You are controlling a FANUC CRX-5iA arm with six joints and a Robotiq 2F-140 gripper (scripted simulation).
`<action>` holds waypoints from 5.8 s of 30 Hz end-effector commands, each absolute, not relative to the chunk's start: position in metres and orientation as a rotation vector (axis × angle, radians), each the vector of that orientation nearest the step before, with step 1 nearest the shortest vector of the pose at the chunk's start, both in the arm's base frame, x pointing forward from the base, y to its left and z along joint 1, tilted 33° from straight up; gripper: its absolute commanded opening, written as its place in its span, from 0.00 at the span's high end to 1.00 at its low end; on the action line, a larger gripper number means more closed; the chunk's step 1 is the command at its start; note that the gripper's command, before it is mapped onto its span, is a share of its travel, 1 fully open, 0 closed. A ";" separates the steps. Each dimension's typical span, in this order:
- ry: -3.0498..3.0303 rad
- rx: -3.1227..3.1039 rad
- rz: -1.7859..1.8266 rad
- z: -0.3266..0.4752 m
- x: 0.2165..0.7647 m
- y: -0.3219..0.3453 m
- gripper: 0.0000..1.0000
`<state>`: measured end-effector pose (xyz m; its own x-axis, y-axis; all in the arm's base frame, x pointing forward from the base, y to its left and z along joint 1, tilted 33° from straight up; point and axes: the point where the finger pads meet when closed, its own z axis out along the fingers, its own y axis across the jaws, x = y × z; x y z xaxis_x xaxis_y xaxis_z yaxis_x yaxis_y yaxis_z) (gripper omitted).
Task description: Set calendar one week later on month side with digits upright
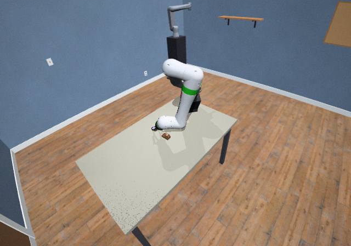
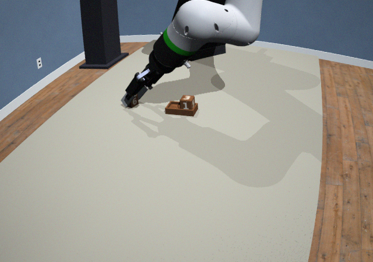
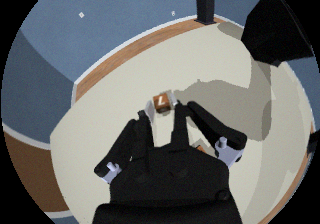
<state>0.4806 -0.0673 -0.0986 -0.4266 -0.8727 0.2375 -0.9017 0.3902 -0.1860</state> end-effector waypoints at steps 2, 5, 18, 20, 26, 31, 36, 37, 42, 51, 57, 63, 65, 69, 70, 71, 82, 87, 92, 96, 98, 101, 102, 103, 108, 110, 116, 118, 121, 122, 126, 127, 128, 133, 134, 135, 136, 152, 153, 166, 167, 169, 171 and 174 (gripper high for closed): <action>-2.534 1.623 0.439 -0.099 0.481 -0.067 0.71; -2.534 1.623 0.439 -0.101 0.482 -0.066 0.71; -2.534 1.623 0.439 -0.102 0.482 -0.066 0.71; -2.534 1.623 0.439 -0.102 0.482 -0.066 0.71; -2.534 1.623 0.439 -0.102 0.482 -0.066 0.71; -2.534 1.623 0.439 -0.102 0.482 -0.066 0.71; -2.534 1.623 0.439 -0.102 0.482 -0.066 0.71; -2.534 1.623 0.439 -0.102 0.482 -0.066 0.71; -2.534 1.623 0.439 -0.102 0.482 -0.066 0.71; -2.534 1.623 0.439 -0.102 0.482 -0.066 0.83; -2.534 1.623 0.439 -0.102 0.482 -0.066 0.83; -2.534 1.623 0.439 -0.102 0.482 -0.066 0.83; -2.534 1.623 0.439 -0.102 0.482 -0.066 0.83; -2.534 1.623 0.439 -0.102 0.482 -0.066 0.83; -2.534 1.623 0.439 -0.102 0.482 -0.066 0.83; -2.534 1.623 0.439 -0.102 0.482 -0.066 0.83; -2.534 1.623 0.439 -0.102 0.482 -0.066 0.83; -2.534 1.623 0.439 -0.102 0.482 -0.066 0.83; -2.534 1.623 0.439 -0.095 0.479 -0.069 0.83; -2.534 1.623 0.439 -0.084 0.474 -0.075 0.83; -2.534 1.623 0.439 -0.077 0.471 -0.078 0.83; -2.534 1.623 0.439 -0.066 0.467 -0.084 0.83; -2.534 1.623 0.439 -0.066 0.467 -0.084 0.83; -2.534 1.623 0.439 -0.066 0.467 -0.084 0.83; -2.534 1.623 0.439 -0.050 0.461 -0.091 0.83; -2.534 1.623 0.439 -0.047 0.459 -0.093 0.83; -2.534 1.623 0.439 -0.043 0.458 -0.094 0.83; -2.534 1.623 0.439 -0.043 0.458 -0.094 0.83; -2.534 1.623 0.439 -0.043 0.458 -0.094 0.83; -2.534 1.623 0.439 -0.043 0.458 -0.094 0.83; -2.536 1.625 0.434 -0.043 0.457 -0.095 0.83; -2.542 1.630 0.424 -0.044 0.457 -0.095 0.83; -2.551 1.638 0.408 -0.044 0.456 -0.095 0.83; -2.644 1.723 0.287 -0.046 0.453 -0.096 0.83; -2.665 1.742 0.269 -0.045 0.454 -0.096 0.83; -2.684 1.759 0.256 -0.045 0.454 -0.097 0.83; -2.684 1.759 0.256 -0.045 0.454 -0.097 0.83; -2.768 1.829 0.123 -0.047 0.446 -0.106 0.83; -2.768 1.829 0.123 -0.047 0.446 -0.106 0.83; -2.880 1.947 0.005 -0.043 0.452 -0.107 0.83; -2.880 1.947 0.005 -0.043 0.452 -0.107 0.83; -2.881 1.947 0.002 -0.044 0.452 -0.107 0.83; -2.881 1.947 0.002 -0.044 0.452 -0.107 0.83; -2.889 1.953 -0.033 -0.046 0.449 -0.108 0.83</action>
